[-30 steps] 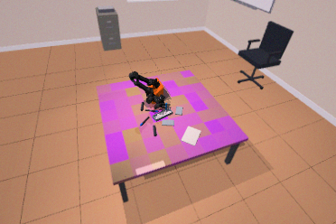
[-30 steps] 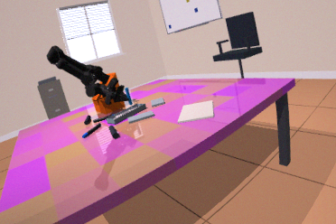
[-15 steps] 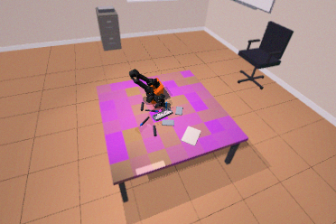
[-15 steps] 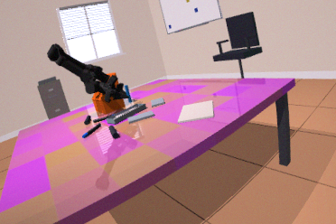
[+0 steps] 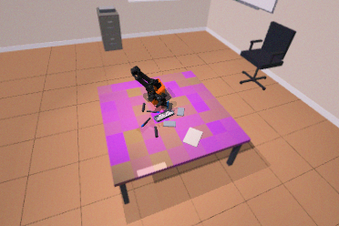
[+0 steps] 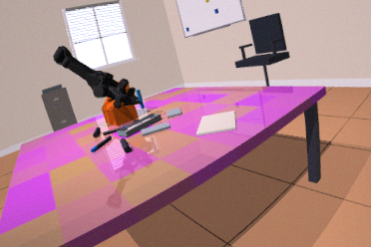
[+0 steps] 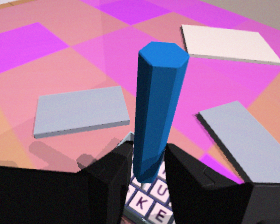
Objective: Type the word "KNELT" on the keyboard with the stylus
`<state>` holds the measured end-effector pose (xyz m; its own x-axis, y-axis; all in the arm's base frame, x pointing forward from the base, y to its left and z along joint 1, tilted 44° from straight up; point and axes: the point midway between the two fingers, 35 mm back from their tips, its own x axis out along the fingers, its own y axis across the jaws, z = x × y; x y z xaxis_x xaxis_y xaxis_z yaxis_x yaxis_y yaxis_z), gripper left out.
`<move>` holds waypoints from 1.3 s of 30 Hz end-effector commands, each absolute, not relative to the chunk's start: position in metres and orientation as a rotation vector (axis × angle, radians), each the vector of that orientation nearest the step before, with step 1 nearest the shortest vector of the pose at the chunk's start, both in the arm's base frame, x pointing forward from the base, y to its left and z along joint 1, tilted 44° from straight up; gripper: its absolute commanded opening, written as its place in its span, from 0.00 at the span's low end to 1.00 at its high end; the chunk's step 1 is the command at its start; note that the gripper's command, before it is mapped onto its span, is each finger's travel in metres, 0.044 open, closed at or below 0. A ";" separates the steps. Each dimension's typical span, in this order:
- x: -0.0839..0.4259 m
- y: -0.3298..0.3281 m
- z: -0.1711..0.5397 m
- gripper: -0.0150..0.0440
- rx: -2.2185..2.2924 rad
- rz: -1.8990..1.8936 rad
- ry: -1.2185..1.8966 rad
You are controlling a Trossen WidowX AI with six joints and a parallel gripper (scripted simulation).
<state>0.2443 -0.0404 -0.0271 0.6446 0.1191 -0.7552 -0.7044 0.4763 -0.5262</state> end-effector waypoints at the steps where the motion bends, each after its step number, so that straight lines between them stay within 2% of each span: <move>1: 0.246 -0.042 -0.026 0.27 -0.950 0.560 0.712; 23: 0.301 -0.095 0.028 0.25 -0.955 0.555 0.712; 39: 0.320 -0.130 0.076 0.25 -0.958 0.549 0.707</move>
<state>0.3192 -0.1284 0.0723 0.6544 0.1040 -0.7490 -0.6940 0.4758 -0.5403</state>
